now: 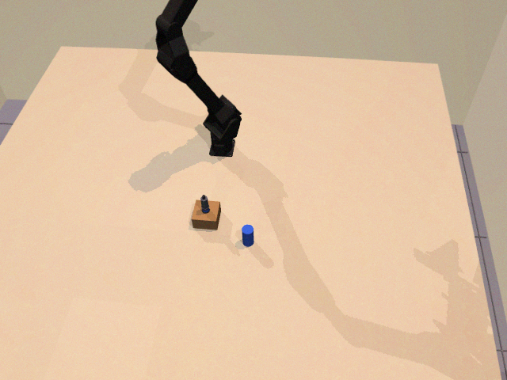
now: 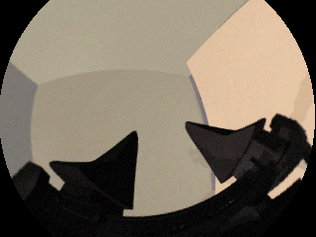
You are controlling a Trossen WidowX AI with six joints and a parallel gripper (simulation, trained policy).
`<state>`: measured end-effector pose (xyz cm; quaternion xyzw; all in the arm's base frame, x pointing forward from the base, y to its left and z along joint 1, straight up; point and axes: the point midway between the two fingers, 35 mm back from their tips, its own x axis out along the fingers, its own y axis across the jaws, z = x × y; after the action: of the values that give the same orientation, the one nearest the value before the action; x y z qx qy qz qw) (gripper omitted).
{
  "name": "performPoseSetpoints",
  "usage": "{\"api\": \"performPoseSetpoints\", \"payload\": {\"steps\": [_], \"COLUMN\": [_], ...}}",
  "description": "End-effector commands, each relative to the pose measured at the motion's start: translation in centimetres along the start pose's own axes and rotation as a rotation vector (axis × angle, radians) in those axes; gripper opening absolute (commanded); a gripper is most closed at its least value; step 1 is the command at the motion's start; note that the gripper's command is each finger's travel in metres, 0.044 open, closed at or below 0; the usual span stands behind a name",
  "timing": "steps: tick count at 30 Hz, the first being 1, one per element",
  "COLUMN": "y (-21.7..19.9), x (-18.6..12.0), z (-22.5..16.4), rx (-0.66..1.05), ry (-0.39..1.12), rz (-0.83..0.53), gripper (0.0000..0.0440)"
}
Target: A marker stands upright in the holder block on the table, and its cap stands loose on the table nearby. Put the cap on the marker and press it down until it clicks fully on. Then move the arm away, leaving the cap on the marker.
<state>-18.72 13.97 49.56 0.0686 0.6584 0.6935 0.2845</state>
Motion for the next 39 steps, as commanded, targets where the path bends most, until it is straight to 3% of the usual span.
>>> {"api": "performPoseSetpoints", "payload": {"steps": [1,39], "y": [-1.0,-8.6], "x": [0.7,4.3], "z": [0.6,6.6], "rx": [0.026,0.225], "ry": [-0.016,-0.168], "rz": [-0.045,-0.364], "gripper": [0.0311,0.0316]}}
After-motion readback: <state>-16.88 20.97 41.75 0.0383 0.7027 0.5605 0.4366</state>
